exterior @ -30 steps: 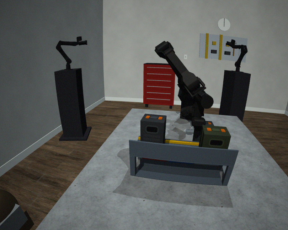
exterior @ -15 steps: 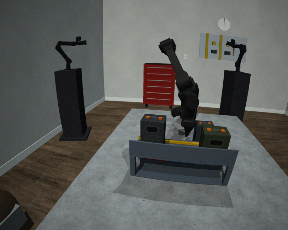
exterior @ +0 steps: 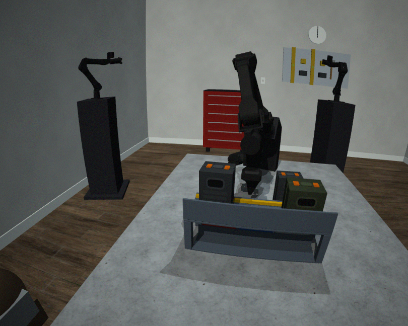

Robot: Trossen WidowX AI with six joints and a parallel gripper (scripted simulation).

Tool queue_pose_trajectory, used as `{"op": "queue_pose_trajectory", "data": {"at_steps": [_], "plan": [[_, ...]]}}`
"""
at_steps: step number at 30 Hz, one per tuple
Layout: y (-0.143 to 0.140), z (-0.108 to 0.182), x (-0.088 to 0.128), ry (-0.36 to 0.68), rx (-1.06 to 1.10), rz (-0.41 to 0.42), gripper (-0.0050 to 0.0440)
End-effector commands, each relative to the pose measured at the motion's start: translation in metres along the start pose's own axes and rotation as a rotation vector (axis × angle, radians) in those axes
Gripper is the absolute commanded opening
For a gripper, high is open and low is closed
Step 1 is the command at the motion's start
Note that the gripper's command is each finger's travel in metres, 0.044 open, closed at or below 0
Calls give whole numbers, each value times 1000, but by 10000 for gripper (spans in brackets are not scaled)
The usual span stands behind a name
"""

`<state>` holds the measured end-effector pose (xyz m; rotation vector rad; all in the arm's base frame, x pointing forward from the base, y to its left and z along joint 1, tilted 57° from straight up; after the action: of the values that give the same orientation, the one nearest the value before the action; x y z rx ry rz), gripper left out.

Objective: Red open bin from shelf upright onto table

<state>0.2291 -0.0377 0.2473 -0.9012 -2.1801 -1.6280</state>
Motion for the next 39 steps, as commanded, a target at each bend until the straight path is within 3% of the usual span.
{"op": "queue_pose_trajectory", "data": {"at_steps": [1, 3, 8, 20, 25, 39], "plan": [[4, -4, 5, 0, -2, -23, 425], [4, -4, 5, 0, -2, -23, 425], [13, -57, 5, -4, 0, -26, 425], [13, -57, 5, -4, 0, -26, 425], [22, -104, 6, -8, 5, -28, 425], [21, -99, 7, -13, 4, -31, 425]]}}
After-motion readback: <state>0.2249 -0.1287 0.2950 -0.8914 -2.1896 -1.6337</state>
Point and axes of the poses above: the point midway between the two fingers, 35 mm back from their tips, its own x axis back along the fingers, its own y axis across the jaws, z = x × y, the point moved 7 cm from there along x, back along the fingers, and after that the axes turned 7 degrees about x, right-handed, at the moved point
